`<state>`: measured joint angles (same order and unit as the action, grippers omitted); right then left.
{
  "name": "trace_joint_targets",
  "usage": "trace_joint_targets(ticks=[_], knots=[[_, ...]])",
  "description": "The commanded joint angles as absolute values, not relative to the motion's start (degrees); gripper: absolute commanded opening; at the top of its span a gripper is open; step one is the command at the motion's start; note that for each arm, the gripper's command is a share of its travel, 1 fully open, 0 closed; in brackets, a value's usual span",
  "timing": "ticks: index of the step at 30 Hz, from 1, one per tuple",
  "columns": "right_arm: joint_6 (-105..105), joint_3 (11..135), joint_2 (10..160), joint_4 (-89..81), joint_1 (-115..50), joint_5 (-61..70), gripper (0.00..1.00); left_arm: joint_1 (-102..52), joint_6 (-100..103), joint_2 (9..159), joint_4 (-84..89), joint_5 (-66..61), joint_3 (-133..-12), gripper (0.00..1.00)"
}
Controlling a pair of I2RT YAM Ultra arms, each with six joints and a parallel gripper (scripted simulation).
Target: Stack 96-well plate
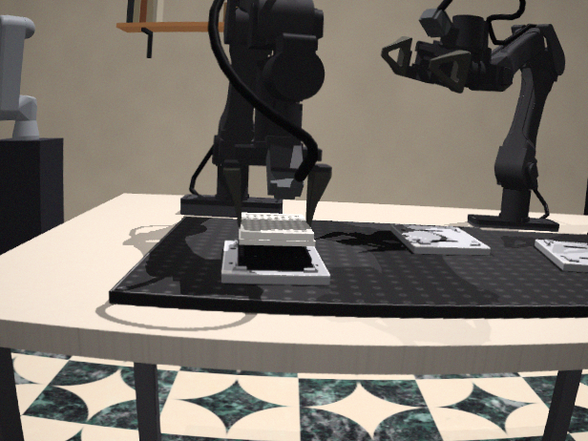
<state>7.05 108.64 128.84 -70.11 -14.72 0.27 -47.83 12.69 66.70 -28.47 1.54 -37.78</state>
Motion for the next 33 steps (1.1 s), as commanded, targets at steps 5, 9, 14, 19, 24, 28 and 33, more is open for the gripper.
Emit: trace_joint_targets(ticks=[5,9,14,19,24,28,33], knots=[[6.9,108.8,128.4,-70.1,-14.5,0.4,0.79,-48.1,12.7,66.9,-29.2,1.7,-37.6,1.0],[6.9,108.8,128.4,-70.1,-14.5,0.4,0.79,-48.1,12.7,66.9,-29.2,1.7,-37.6,1.0],[7.1,108.0,128.4,-68.6,-14.7,0.3,0.79,-48.1,12.7,66.9,-29.2,1.7,-37.6,1.0],[7.1,107.2,128.4,-67.2,-14.4,0.3,0.79,-48.1,12.7,66.9,-29.2,1.7,-37.6,1.0],[7.1,105.0,129.4,-64.4,-14.2,0.3,0.79,-48.1,12.7,66.9,-29.2,1.7,-37.6,1.0],[7.1,103.7,130.0,-63.2,-14.1,0.3,0.79,-48.1,12.7,66.9,-29.2,1.7,-37.6,1.0],[6.9,102.7,130.0,-63.0,-14.1,0.3,0.79,-48.1,12.7,66.9,-29.2,1.7,-37.6,1.0]])
